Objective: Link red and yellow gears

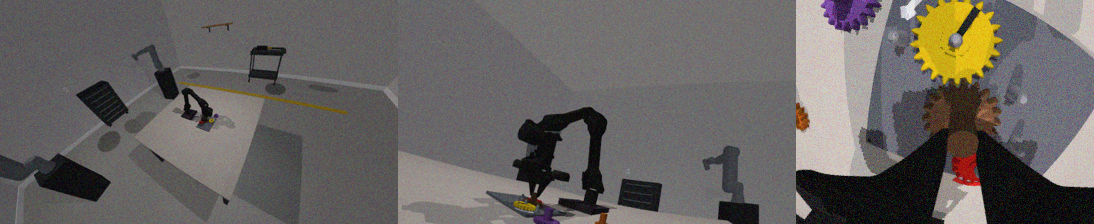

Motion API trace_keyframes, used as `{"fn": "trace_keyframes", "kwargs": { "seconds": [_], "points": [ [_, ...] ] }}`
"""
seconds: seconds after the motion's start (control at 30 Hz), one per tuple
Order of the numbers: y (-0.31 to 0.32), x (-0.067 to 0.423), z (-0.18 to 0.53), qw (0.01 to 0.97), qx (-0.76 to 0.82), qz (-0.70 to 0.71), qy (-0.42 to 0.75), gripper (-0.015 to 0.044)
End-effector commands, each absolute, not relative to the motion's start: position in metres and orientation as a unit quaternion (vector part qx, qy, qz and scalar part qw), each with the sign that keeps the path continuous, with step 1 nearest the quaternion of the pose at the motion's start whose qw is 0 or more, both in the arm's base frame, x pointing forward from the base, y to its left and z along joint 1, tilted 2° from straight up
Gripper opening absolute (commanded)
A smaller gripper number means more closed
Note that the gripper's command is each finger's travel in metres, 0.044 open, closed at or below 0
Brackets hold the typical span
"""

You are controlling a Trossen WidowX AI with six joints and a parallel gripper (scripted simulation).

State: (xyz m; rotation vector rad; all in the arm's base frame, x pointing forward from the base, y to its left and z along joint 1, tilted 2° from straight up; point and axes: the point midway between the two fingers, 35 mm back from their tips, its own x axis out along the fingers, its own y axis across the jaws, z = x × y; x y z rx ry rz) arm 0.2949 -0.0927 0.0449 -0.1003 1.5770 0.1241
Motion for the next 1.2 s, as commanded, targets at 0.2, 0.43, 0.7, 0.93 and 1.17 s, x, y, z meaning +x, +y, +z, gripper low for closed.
{"fn": "trace_keyframes", "kwargs": {
  "seconds": [0.2,0.43,0.7,0.93,1.17],
  "points": [
    [-0.092,0.295,0.047,0.703,-0.007,0.016,0.711,0.0105],
    [-0.093,0.295,0.056,0.704,-0.002,0.011,0.711,0.0140],
    [-0.093,0.295,0.093,0.704,-0.002,0.011,0.711,0.0140],
    [-0.092,0.291,0.135,0.703,-0.005,0.014,0.711,0.0298],
    [-0.092,0.291,0.137,0.703,-0.005,0.014,0.711,0.0440]
  ]
}}
